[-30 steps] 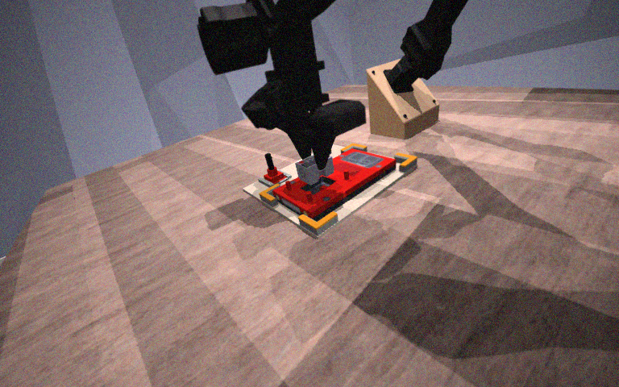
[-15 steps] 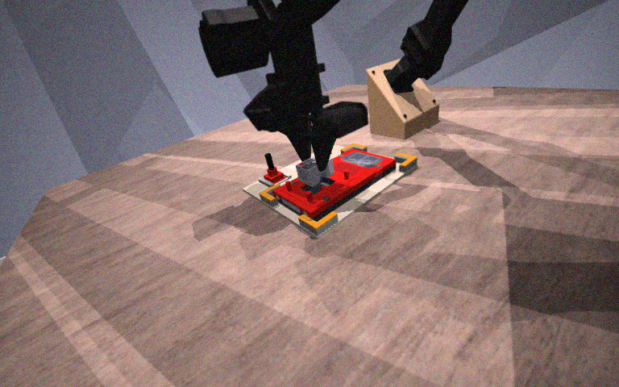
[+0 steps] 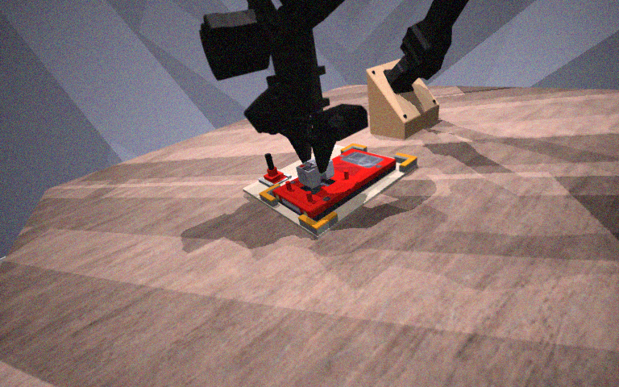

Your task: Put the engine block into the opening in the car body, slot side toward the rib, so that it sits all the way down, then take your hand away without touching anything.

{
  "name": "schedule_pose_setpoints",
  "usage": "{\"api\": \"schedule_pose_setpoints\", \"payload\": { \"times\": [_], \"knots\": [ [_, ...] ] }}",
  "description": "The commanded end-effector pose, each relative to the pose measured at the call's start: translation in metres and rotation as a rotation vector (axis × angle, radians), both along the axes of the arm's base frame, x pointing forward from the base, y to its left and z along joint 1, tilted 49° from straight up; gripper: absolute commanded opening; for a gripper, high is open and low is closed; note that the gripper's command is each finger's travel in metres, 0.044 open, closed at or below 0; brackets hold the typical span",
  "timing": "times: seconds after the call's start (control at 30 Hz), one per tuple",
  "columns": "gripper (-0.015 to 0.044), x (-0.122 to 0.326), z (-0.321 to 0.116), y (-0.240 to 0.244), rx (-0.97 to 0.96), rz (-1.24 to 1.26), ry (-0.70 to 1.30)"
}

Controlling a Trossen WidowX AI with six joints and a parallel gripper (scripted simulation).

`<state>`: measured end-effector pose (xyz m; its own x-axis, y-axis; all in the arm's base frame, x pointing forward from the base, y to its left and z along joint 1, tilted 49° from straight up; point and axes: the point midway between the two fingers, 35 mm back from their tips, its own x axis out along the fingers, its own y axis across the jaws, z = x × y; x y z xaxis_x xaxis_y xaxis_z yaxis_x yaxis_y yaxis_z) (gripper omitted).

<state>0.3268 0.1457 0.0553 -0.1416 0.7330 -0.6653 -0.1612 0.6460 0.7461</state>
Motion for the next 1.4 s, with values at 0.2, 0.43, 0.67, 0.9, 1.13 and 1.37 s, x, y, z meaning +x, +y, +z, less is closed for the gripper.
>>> {"api": "schedule_pose_setpoints", "payload": {
  "times": [0.2,0.43,0.67,0.9,1.13,1.37],
  "knots": [
    [0.016,-0.0007,-0.0015,0.0022,0.005,-0.003,0.005],
    [0.016,-0.001,-0.0025,0.0032,0.005,-0.004,0.006],
    [0.016,-0.0012,-0.0035,0.0043,0.005,-0.004,0.006],
    [0.016,-0.0015,-0.0045,0.0054,0.005,-0.004,0.006],
    [0.016,-0.0017,-0.0054,0.0065,0.006,-0.004,0.006],
    [0.016,-0.002,-0.0064,0.0076,0.006,-0.004,0.006]
  ]
}}
